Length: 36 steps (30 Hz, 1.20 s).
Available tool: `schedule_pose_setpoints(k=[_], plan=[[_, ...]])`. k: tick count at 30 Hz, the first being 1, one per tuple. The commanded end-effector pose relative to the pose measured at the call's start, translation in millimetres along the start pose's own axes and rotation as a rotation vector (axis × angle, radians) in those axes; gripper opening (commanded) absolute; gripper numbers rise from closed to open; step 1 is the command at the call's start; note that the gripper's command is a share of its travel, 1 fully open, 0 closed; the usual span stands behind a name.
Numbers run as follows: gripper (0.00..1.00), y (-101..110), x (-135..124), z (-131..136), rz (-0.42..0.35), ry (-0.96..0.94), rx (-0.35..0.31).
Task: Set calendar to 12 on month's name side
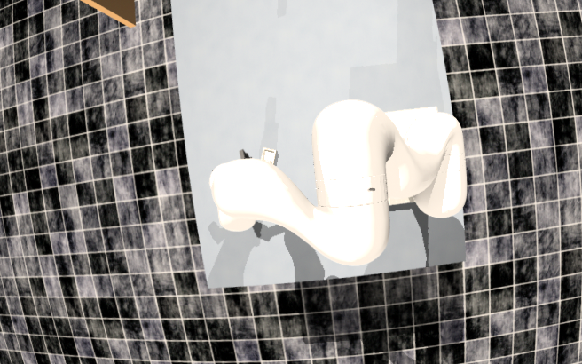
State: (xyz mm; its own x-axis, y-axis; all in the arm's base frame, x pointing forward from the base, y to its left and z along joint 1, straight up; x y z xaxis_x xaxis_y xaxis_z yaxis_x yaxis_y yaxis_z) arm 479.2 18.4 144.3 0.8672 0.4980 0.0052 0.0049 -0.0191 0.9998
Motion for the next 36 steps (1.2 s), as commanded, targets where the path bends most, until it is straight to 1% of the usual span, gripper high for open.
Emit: schedule_pose_setpoints(k=[1, 2, 4, 6, 9, 12, 17, 18, 36], plan=[[1.0, 1, -6, 5, -0.01, -0.172, -0.023], [1.0, 1, -7, 7, -0.009, -0.211, -0.023], [1.0, 1, -7, 7, -0.009, -0.211, -0.023], [1.0, 1, -14, 12, -0.008, -0.356, -0.023], [1.0, 1, -16, 14, -0.007, -0.416, -0.024], [1.0, 1, -22, 19, -0.005, -0.541, -0.024], [1.0, 1, -24, 21, -0.005, -0.592, -0.024], [0.47, 1, -24, 21, -0.005, -0.592, -0.024], [0.47, 1, -24, 21, -0.005, -0.592, -0.024]])
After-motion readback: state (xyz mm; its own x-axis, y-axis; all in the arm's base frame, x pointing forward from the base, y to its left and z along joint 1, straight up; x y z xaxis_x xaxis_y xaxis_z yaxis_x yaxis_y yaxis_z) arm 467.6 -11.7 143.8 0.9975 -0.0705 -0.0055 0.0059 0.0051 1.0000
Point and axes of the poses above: the point where the finger pads meet when closed, its own y axis back along the fingers, its own z axis across the jaws, x = y × z, the point moved 6 cm from there along y, back along the fingers, and after that the axes turned 12 degrees about y, right-handed, at the moved point
